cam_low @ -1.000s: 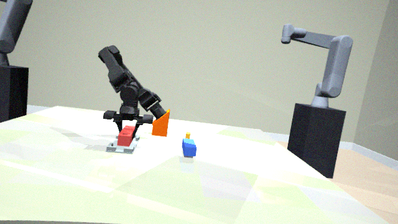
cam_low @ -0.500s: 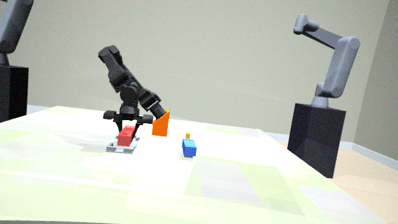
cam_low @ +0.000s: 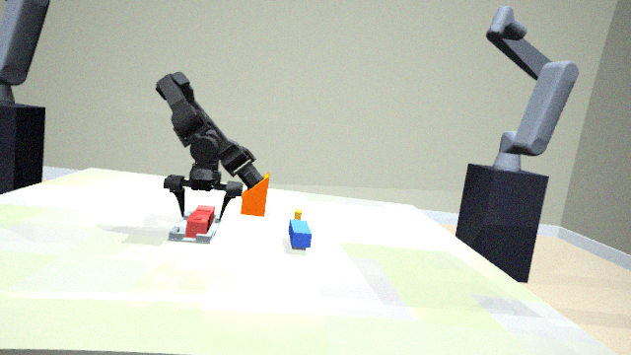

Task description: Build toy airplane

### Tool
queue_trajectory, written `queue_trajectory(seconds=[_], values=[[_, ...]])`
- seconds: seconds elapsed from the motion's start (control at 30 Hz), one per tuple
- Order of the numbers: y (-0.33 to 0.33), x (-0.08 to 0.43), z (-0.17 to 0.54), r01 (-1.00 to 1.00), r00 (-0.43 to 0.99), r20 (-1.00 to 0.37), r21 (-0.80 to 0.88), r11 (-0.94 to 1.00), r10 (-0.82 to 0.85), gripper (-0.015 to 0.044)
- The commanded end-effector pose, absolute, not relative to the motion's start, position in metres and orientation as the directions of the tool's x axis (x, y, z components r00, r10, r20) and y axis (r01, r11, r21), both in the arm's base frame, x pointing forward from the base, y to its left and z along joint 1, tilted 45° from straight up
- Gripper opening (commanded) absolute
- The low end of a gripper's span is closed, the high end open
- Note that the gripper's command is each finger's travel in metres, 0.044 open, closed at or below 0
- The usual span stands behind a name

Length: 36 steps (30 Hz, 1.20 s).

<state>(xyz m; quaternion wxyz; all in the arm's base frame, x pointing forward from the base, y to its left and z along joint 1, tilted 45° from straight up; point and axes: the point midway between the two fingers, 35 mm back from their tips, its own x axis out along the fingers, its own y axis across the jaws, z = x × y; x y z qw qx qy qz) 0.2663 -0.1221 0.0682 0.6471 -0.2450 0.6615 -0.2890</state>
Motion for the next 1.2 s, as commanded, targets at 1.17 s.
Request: queue_trajectory(seconds=[1.17], values=[[0.112,0.333,-0.043,0.022,-0.039,-0.722,-0.691,0.722,-0.69,0.044]])
